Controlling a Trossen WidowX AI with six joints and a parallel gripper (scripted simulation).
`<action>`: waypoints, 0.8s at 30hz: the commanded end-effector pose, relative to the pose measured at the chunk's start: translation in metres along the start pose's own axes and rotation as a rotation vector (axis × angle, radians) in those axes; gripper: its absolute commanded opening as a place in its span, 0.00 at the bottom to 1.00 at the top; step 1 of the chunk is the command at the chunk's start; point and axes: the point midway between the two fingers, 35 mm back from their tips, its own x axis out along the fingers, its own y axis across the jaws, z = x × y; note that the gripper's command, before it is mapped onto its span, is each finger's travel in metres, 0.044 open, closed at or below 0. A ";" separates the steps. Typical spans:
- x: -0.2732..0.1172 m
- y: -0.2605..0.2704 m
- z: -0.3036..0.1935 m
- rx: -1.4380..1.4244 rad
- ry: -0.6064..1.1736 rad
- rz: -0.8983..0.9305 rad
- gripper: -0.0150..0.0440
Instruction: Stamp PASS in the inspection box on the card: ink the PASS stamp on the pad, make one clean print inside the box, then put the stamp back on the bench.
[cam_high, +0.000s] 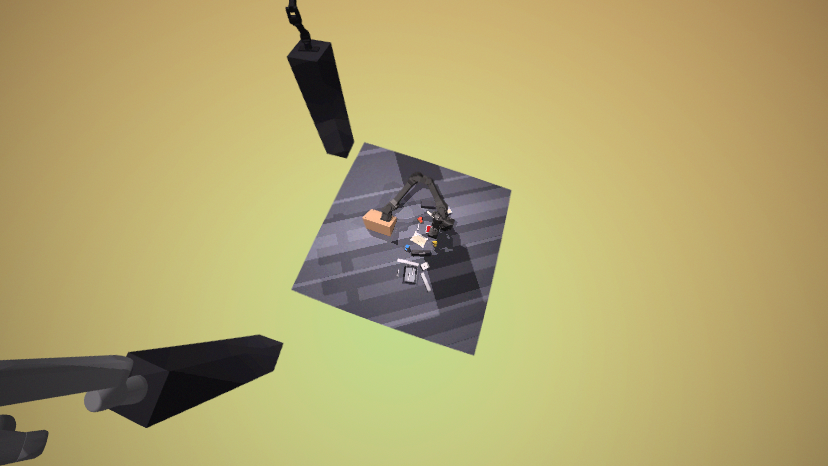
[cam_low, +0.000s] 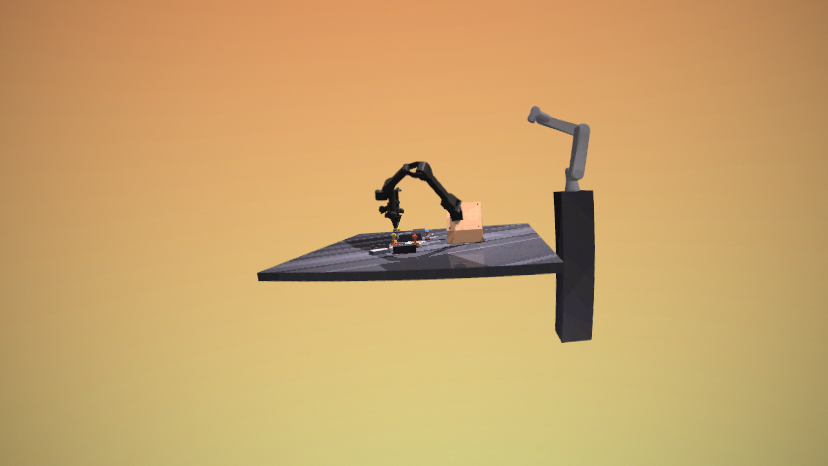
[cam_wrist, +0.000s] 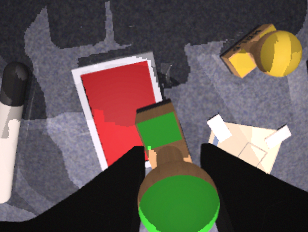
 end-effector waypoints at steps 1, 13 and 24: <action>0.001 0.024 -0.008 0.004 0.006 0.013 0.25; 0.005 0.025 -0.008 0.003 0.006 0.013 0.25; 0.013 0.025 -0.007 0.002 0.006 0.012 0.25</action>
